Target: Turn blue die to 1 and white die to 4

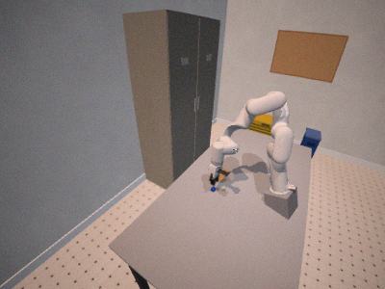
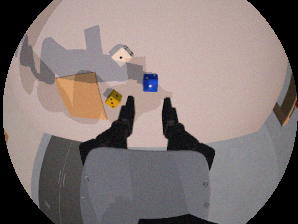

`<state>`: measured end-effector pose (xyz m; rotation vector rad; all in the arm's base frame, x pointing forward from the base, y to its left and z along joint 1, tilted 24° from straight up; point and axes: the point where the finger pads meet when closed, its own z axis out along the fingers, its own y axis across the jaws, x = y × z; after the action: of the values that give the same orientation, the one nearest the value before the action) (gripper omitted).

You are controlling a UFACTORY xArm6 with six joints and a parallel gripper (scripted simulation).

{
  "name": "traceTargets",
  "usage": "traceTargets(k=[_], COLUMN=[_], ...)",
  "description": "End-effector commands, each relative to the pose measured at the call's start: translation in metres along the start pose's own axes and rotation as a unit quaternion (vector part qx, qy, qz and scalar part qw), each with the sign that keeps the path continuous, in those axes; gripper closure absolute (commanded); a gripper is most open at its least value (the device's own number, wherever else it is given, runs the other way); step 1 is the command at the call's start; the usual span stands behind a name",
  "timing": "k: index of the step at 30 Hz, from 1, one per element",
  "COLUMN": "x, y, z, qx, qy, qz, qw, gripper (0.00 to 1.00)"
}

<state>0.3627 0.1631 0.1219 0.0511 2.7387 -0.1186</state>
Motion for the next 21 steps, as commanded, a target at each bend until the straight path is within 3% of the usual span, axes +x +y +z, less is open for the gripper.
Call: traceTargets(k=[1, 21], x=[-0.001, -0.001], y=[0.001, 0.001], z=[0.007, 0.034], qx=[-0.001, -0.001], qy=[-0.001, -0.001], qz=[0.000, 0.000], qw=[1.000, 1.000], gripper=[0.58, 0.58])
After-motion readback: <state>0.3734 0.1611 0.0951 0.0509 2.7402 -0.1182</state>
